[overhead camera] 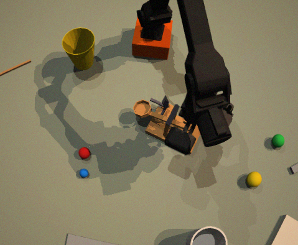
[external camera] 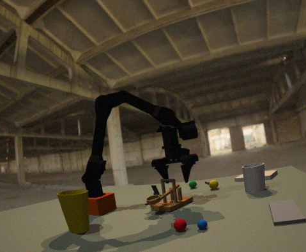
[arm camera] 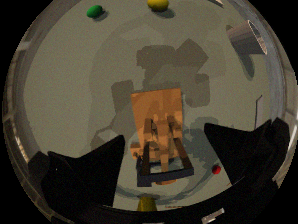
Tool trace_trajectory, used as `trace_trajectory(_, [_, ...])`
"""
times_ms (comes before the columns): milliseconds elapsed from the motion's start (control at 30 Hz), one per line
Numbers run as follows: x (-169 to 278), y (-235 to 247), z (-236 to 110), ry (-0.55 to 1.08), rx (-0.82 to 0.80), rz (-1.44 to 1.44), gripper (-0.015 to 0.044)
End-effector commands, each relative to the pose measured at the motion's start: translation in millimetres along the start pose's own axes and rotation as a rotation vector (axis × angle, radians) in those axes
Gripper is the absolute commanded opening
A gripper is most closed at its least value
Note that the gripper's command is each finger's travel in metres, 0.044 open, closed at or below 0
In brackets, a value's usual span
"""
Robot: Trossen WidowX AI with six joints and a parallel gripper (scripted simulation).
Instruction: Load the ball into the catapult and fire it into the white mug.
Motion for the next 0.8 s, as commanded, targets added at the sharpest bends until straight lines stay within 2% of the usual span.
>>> trace_trajectory(0, [1,1,10,0.009,-0.007,0.000,0.0440])
trace_trajectory(767, [2,2,47,0.010,-0.007,0.000,0.0440])
Point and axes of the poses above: the point midway between the two fingers, 35 mm back from their tips, its own z axis out along the fingers, its own y axis across the jaws, x = y × z, the point moved 5 cm from there along -z, back along the fingers, and after that the axes turned 3 degrees about -z, right-handed, at the moved point
